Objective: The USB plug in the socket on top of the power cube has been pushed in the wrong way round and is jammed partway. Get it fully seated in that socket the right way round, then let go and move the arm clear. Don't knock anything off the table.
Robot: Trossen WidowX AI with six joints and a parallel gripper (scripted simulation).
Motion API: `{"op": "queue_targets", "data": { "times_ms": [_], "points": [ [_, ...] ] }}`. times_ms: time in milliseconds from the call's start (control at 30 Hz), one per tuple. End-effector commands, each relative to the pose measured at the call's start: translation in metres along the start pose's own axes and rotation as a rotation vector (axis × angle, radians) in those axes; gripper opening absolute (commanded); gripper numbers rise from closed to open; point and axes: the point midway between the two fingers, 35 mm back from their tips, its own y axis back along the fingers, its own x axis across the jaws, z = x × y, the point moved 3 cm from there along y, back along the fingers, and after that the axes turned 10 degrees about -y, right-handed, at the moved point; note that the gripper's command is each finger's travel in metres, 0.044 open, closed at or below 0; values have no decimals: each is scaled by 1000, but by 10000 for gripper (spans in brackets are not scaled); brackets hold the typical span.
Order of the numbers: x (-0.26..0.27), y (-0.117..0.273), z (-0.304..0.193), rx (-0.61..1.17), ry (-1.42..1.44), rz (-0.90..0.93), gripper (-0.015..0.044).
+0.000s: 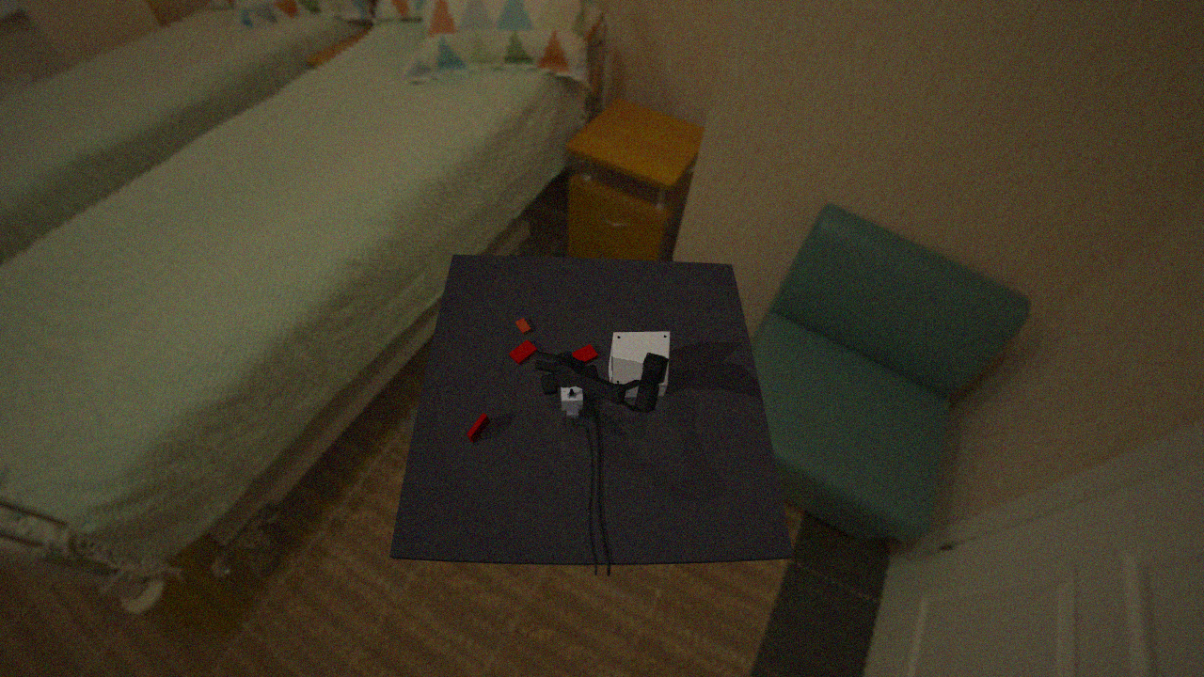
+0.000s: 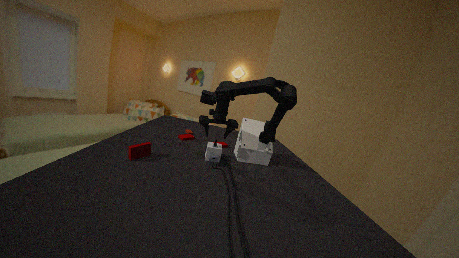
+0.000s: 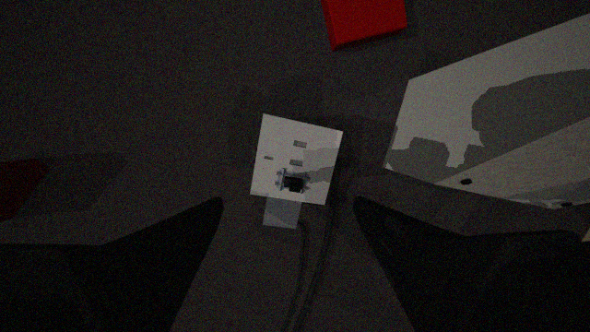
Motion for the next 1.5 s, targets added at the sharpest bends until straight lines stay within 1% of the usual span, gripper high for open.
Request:
{"op": "queue_targets", "data": {
  "times_ms": [0,367,1433,1467],
  "points": [
    [-7,8,15,116,-136,20,440],
    [-7,6,15,116,-136,20,440],
    [-6,-21,12,117,-135,20,440],
    [-5,-20,12,111,-126,23,414]
  ]
}}
